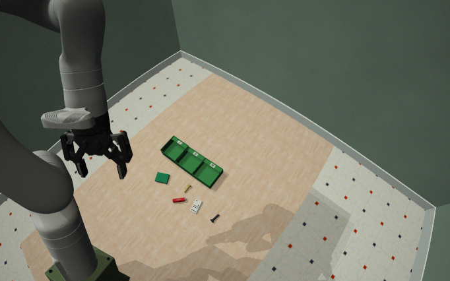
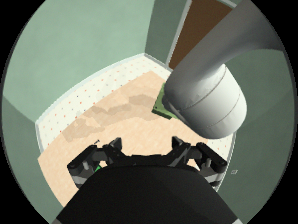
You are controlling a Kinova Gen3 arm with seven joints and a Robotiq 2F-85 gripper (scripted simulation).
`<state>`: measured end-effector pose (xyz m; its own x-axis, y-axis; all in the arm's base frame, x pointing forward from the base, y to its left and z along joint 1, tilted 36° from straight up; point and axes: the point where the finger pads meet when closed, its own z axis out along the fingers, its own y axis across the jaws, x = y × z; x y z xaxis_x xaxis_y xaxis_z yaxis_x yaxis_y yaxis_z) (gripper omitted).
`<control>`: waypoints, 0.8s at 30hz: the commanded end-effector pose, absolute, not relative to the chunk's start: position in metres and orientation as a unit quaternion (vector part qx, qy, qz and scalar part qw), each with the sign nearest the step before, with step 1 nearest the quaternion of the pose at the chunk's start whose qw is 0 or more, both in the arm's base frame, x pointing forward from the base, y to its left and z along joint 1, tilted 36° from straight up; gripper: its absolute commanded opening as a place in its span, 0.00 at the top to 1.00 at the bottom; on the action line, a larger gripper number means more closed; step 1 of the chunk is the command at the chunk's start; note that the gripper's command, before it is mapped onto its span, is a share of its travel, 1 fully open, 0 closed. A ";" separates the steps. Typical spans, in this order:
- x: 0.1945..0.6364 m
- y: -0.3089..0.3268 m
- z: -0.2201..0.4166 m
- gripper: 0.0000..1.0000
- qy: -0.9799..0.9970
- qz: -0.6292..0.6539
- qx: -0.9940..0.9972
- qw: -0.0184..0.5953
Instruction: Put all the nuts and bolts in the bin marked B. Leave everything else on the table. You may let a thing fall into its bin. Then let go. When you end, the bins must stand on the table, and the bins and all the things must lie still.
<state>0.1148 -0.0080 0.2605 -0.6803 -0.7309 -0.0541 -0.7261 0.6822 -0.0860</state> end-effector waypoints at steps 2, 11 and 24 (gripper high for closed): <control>0.115 -0.008 0.261 0.00 0.916 -0.029 -0.398 0.042; 0.115 -0.008 0.261 0.00 0.916 -0.029 -0.398 0.042; 0.147 0.006 0.214 0.91 0.916 -0.029 -0.398 0.042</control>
<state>0.1451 0.0039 0.2341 -0.6798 -0.7274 -0.0935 -0.7177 0.6861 -0.1193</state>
